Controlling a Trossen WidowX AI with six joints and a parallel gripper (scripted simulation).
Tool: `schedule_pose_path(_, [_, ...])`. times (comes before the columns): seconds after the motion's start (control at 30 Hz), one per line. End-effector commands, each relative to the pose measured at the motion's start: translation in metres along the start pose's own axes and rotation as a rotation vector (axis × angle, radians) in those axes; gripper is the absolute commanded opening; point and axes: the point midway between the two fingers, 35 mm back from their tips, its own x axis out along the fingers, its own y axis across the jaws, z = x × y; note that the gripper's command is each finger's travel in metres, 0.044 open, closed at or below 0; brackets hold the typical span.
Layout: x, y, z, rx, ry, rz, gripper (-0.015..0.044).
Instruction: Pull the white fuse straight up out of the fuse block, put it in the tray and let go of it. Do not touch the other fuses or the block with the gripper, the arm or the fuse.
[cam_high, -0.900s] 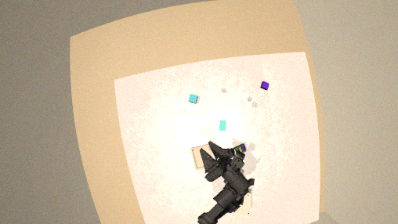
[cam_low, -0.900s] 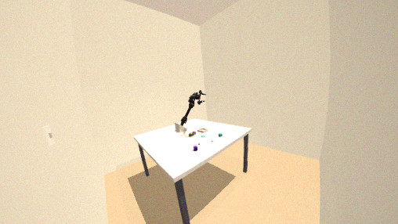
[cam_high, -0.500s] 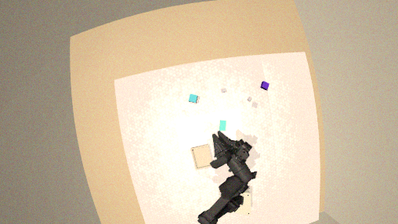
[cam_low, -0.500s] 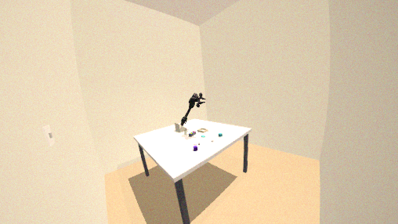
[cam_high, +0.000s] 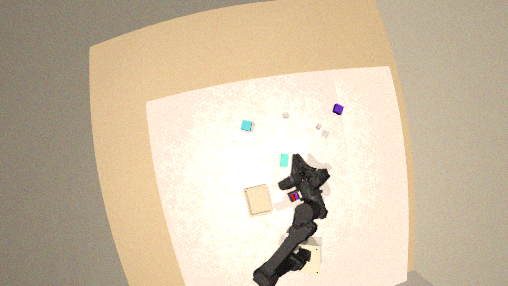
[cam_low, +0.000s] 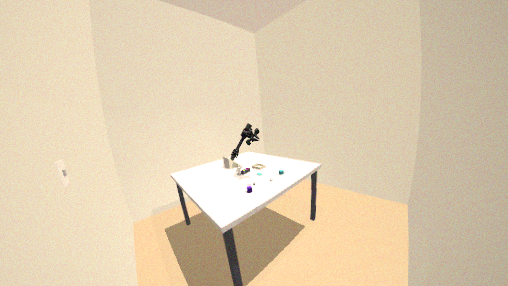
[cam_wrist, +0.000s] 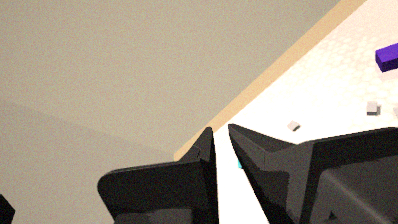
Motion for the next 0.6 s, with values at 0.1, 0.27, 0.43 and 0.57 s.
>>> schedule_pose_path(0.1, [0.013, -0.091, -0.043, -0.186, 0.129, -0.260, 0.0061])
schedule_pose_path(0.27, [0.012, -0.125, -0.070, -0.274, 0.238, -0.356, 0.0061])
schedule_pose_path(0.43, [0.005, -0.156, -0.100, -0.377, 0.381, -0.440, 0.0061])
schedule_pose_path(0.57, [-0.006, -0.178, -0.126, -0.457, 0.512, -0.489, 0.0061])
